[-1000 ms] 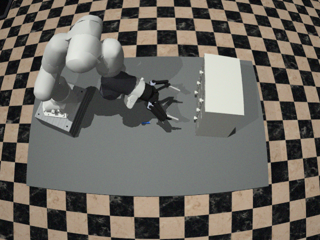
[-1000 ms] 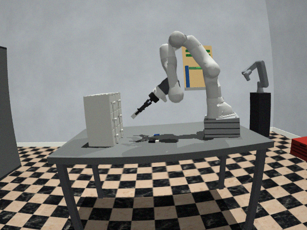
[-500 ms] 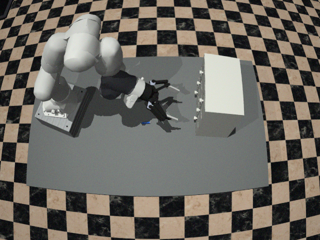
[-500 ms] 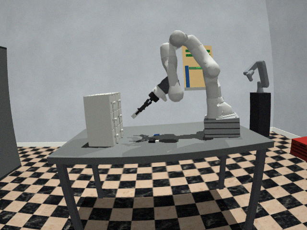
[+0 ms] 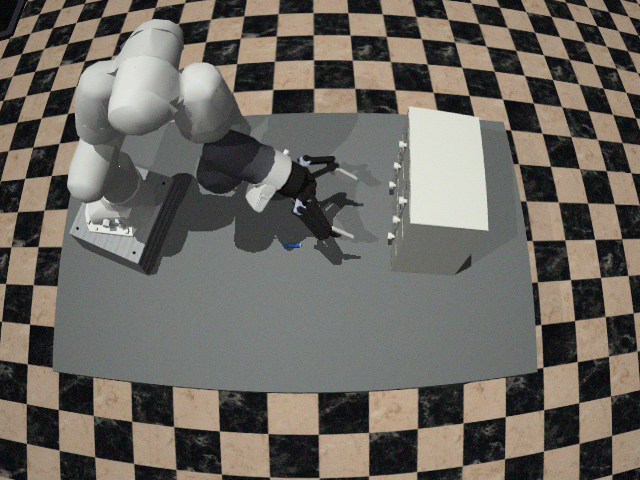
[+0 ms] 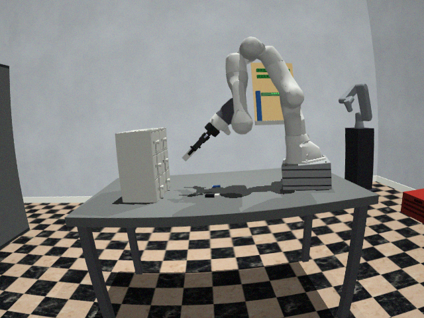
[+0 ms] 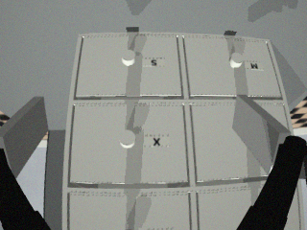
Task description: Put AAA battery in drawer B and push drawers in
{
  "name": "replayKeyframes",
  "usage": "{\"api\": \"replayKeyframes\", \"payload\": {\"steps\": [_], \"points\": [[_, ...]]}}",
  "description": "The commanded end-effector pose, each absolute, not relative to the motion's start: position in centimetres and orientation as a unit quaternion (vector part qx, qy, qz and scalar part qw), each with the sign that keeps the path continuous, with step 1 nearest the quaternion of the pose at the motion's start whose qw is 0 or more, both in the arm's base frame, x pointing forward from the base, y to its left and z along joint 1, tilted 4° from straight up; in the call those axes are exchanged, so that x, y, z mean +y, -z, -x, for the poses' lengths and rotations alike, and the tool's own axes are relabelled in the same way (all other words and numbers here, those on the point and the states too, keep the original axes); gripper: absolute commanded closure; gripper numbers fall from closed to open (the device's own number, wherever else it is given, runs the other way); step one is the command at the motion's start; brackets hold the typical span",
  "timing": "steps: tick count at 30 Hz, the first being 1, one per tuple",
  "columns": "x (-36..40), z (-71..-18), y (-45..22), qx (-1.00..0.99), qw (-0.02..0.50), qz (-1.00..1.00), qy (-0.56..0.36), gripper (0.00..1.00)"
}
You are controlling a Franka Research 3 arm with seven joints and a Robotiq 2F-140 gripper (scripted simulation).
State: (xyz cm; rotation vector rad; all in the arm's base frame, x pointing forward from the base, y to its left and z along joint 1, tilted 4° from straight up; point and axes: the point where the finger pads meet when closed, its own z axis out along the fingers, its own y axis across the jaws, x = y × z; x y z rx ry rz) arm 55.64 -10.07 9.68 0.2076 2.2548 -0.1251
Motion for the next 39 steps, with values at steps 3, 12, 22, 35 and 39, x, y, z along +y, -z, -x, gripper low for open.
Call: {"api": "replayKeyframes", "payload": {"steps": [3, 12, 22, 35, 39], "points": [[-9.7, -54.7, -9.4, 0.917, 0.387, -0.086, 0.045, 0.0], [-9.4, -53.4, -10.6, 0.937, 0.336, -0.088, 0.039, 0.0], [-9.0, -52.9, -11.5, 0.947, 0.307, -0.088, 0.032, 0.0], [-9.1, -52.0, -11.7, 0.955, 0.281, -0.089, 0.035, 0.0], [-9.1, -51.8, -11.9, 0.957, 0.275, -0.09, 0.034, 0.0]]}}
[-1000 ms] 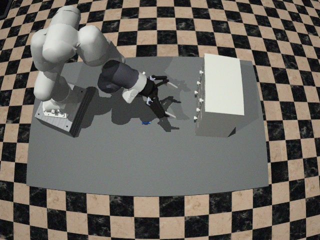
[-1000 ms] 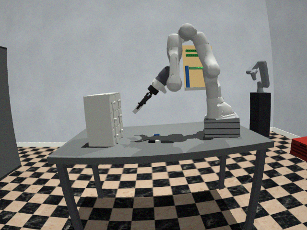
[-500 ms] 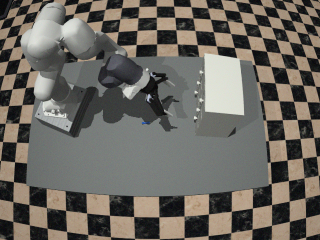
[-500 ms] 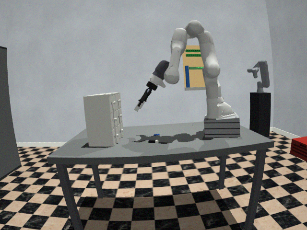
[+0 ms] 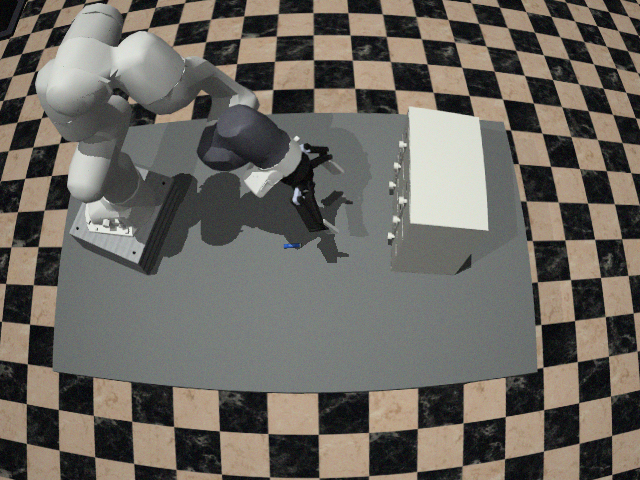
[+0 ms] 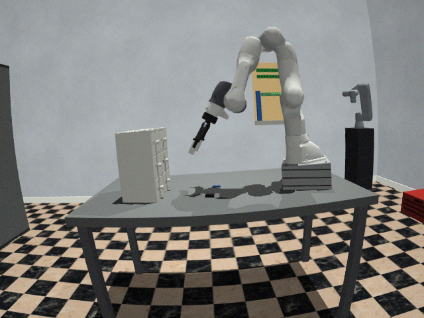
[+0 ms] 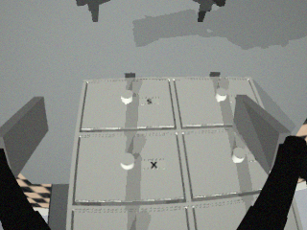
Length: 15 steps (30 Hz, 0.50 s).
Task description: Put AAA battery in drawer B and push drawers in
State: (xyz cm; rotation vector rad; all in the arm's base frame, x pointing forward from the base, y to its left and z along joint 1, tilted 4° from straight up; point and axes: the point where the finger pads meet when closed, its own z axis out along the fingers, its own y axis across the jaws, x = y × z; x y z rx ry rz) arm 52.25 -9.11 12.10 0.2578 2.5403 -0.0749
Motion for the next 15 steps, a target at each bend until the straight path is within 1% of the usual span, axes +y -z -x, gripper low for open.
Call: {"api": "replayKeyframes", "payload": {"steps": [1, 15], "points": [[-9.05, -51.8, -11.93, 0.957, 0.274, -0.09, 0.034, 0.0], [-8.98, -51.18, -12.5, 0.963, 0.25, -0.091, 0.033, 0.0]]}}
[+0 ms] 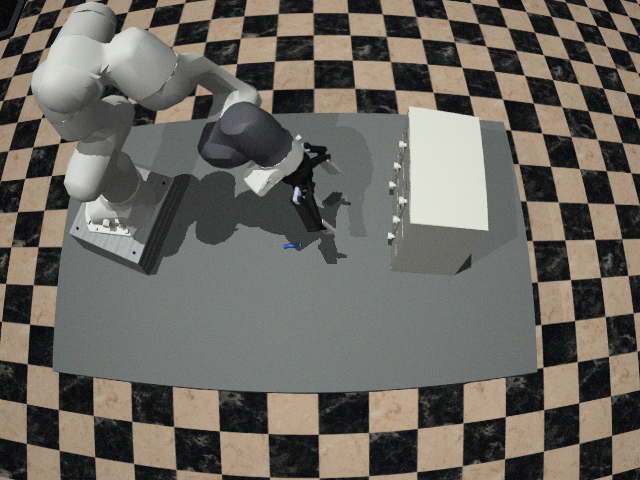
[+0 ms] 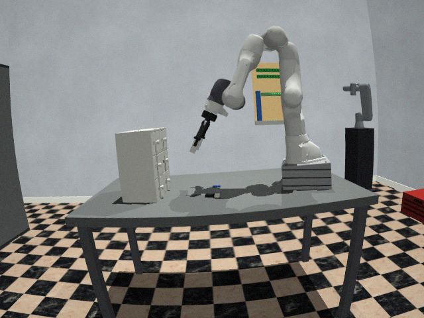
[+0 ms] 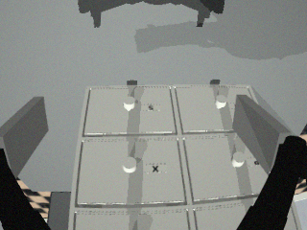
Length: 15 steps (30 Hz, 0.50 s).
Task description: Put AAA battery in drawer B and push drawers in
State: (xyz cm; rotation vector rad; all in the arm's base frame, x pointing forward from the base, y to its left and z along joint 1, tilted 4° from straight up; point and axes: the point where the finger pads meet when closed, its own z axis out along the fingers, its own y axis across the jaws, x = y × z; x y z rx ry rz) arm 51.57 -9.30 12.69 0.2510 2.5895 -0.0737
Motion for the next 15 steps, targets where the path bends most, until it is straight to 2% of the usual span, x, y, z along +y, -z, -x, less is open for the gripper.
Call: {"api": "replayKeyframes", "payload": {"steps": [1, 15], "points": [[-8.9, -51.1, -12.5, 0.964, 0.248, -0.091, 0.032, 0.0], [-8.5, -48.8, -14.6, 0.983, 0.154, -0.094, 0.023, 0.0]]}}
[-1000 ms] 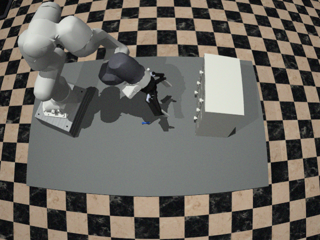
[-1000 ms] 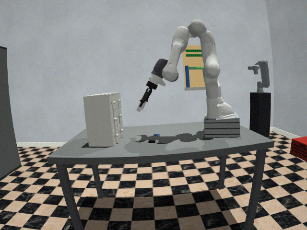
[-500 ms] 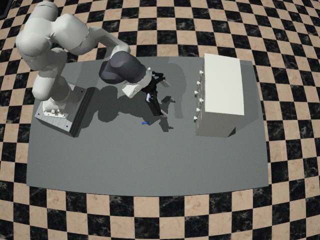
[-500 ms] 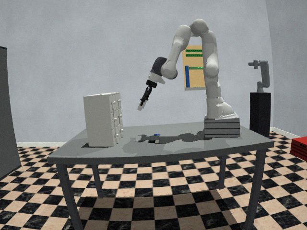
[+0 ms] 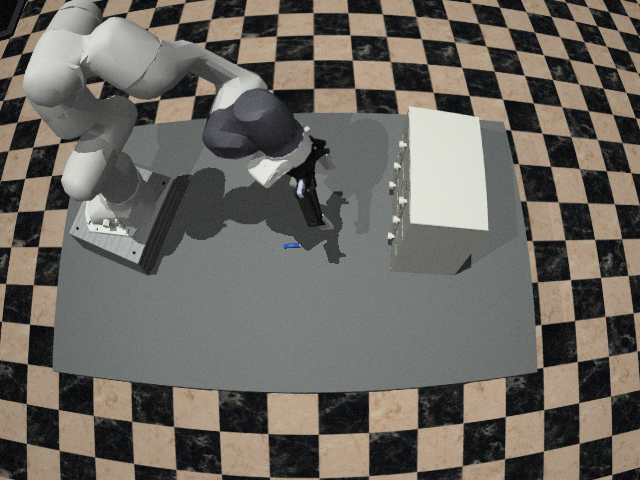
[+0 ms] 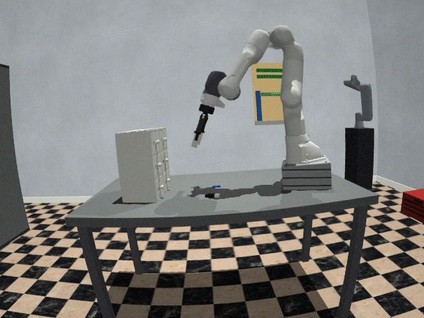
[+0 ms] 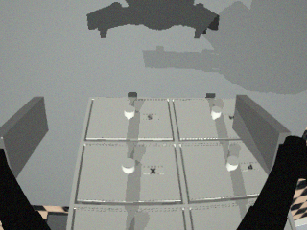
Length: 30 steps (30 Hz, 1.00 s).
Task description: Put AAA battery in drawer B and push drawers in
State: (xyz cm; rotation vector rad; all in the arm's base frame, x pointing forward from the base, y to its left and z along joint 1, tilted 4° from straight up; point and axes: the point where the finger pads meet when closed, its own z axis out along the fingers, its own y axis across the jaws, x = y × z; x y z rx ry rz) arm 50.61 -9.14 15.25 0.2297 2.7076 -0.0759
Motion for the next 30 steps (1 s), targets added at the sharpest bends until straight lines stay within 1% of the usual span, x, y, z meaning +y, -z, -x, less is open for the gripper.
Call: {"api": "replayKeyframes", "payload": {"steps": [1, 11, 13, 22, 30], "points": [[-8.4, -48.6, -14.7, 0.985, 0.146, -0.094, 0.022, 0.0], [-8.0, -46.9, -16.3, 0.992, 0.076, -0.096, 0.016, 0.0], [-8.0, -46.9, -16.3, 0.992, 0.076, -0.096, 0.016, 0.0], [-7.9, -46.0, -17.0, 0.994, 0.042, -0.096, 0.012, 0.0], [-7.8, -45.8, -17.1, 0.995, 0.034, -0.096, 0.012, 0.0]]}}
